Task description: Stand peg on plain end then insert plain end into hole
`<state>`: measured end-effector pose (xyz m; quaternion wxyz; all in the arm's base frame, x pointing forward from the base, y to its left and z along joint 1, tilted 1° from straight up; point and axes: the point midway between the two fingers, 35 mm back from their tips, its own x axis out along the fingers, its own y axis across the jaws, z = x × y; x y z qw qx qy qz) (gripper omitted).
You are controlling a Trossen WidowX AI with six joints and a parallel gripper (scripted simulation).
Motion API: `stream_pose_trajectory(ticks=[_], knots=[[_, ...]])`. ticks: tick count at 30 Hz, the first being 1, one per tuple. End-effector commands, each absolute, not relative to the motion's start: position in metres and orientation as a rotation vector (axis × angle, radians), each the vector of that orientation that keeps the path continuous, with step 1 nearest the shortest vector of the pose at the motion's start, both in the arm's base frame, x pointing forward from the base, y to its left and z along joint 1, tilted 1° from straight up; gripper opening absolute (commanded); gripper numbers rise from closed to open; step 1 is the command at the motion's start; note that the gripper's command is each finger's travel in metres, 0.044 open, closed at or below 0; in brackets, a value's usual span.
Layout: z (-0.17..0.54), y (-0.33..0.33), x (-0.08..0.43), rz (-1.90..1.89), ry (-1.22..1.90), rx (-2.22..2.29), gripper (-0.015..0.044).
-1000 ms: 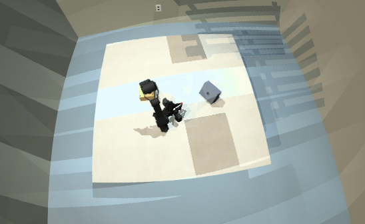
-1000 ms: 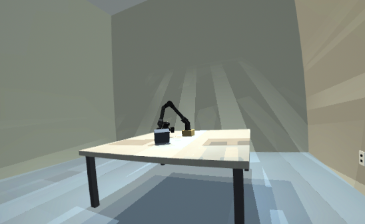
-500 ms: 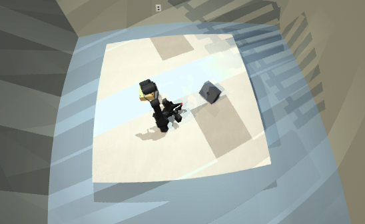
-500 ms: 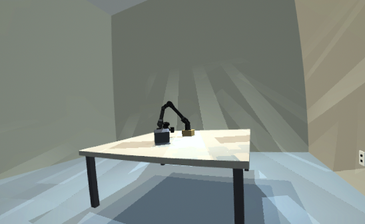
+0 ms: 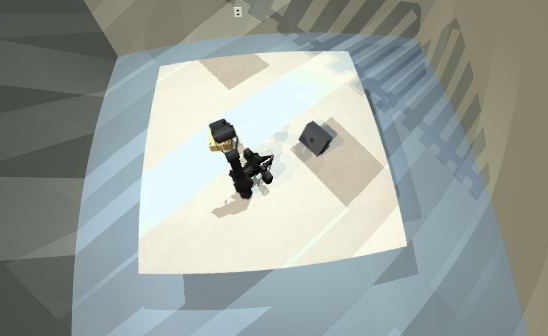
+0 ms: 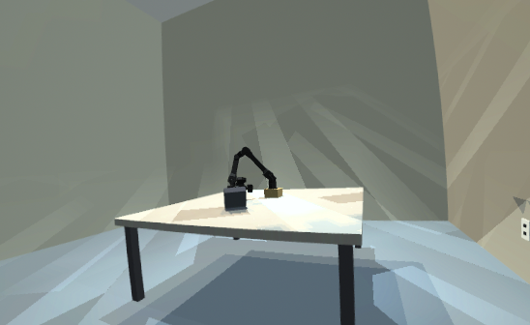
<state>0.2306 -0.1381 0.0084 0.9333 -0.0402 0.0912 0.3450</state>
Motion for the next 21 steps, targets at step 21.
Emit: stream_pose_trajectory(ticks=[21], knots=[[0.0083,-0.1391,0.2302,0.705,0.185,-0.078,0.013]])
